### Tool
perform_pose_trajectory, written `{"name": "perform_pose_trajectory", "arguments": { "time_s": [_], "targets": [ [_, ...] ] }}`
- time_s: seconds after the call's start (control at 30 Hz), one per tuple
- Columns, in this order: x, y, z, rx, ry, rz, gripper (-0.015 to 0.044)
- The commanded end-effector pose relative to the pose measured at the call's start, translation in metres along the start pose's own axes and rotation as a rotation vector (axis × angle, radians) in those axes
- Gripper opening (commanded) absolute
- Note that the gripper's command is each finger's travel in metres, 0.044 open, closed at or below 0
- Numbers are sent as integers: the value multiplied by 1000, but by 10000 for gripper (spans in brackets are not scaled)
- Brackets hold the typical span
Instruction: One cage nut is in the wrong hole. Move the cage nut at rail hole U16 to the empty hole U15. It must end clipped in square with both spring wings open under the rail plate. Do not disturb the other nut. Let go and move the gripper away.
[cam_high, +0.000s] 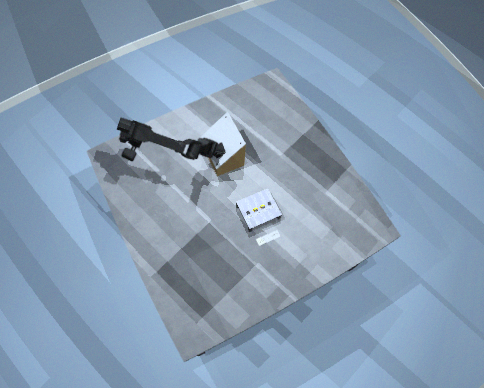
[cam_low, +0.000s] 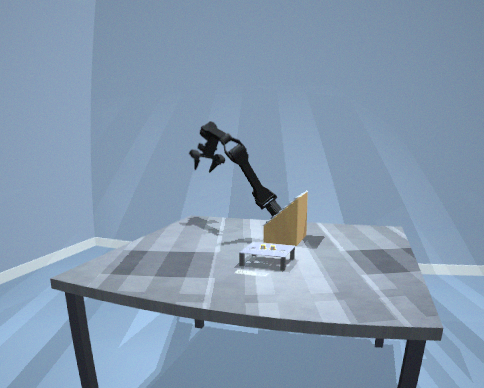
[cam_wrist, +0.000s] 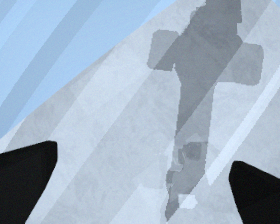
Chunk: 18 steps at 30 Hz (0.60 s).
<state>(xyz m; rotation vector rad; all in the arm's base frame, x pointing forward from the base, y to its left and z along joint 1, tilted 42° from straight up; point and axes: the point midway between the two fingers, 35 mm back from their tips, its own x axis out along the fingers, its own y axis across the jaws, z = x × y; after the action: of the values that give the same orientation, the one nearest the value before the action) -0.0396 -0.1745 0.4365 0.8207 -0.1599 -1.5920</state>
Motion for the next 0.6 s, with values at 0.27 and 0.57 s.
{"name": "perform_pose_trajectory", "arguments": {
  "time_s": [0.27,0.57],
  "targets": [
    [57,8,-14,-165,235,92,440],
    [125,46,-77,-516,522,237,440]
  ]
}}
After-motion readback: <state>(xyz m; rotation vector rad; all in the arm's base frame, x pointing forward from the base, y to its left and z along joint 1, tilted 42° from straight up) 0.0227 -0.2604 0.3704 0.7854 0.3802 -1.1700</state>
